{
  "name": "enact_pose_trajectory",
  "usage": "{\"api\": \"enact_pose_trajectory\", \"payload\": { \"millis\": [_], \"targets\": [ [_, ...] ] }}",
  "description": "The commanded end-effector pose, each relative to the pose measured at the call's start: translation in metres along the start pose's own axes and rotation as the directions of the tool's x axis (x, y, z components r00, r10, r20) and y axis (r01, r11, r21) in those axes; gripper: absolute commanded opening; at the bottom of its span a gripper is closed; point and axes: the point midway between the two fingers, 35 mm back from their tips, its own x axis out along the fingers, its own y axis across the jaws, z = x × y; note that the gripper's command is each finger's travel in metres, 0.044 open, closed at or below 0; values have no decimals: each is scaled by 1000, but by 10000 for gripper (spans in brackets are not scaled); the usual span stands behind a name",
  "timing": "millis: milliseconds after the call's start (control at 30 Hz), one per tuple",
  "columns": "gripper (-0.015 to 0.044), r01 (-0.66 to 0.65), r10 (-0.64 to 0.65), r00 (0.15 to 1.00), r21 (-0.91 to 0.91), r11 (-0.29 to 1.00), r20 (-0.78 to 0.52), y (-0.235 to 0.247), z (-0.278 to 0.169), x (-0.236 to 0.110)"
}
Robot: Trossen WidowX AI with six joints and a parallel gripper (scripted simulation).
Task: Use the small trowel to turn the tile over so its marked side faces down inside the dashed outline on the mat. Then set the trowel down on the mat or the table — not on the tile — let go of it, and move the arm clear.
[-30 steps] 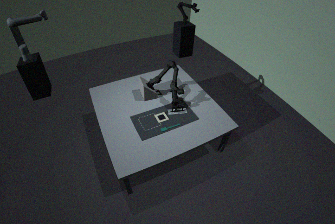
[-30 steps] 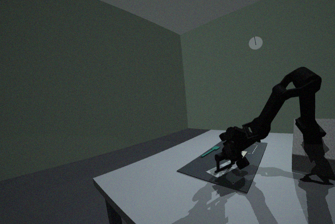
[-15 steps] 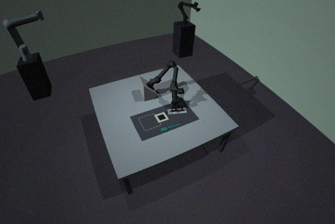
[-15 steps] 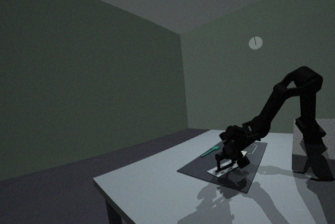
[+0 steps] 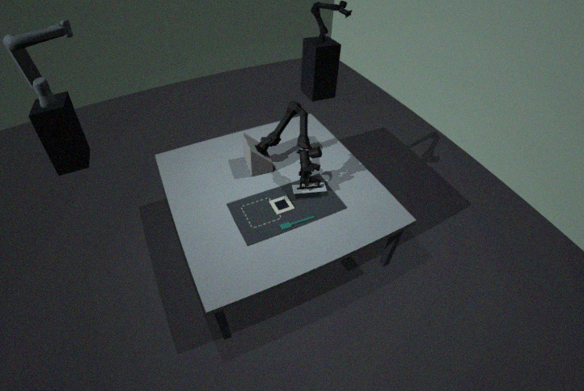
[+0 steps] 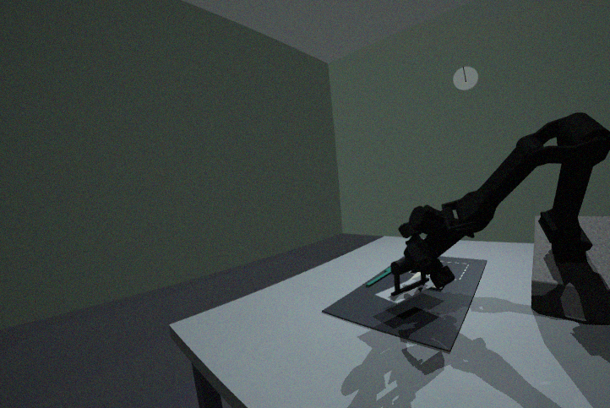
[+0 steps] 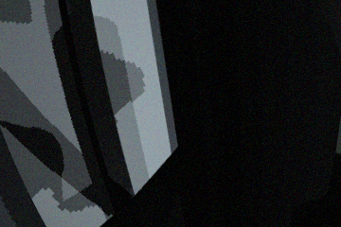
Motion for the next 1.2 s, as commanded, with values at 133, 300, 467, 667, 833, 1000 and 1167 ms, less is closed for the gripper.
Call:
{"api": "enact_pose_trajectory", "payload": {
  "millis": [133,300,467,667,833,1000,1167],
  "targets": [
    [0,2,-1,998,-18,1000,60,-7,-2,5],
    [0,-3,9,991,-44,999,132,-9,-7,14],
    [0,-1,16,979,-75,997,205,-11,-13,20],
    [0,10,24,958,-117,993,287,-12,-21,22],
    [0,12,25,955,-122,992,296,-12,-22,23],
    [0,12,25,955,-122,992,296,-10,-21,24],
    [0,12,25,955,-122,993,296,-5,-21,31]
  ]
}}
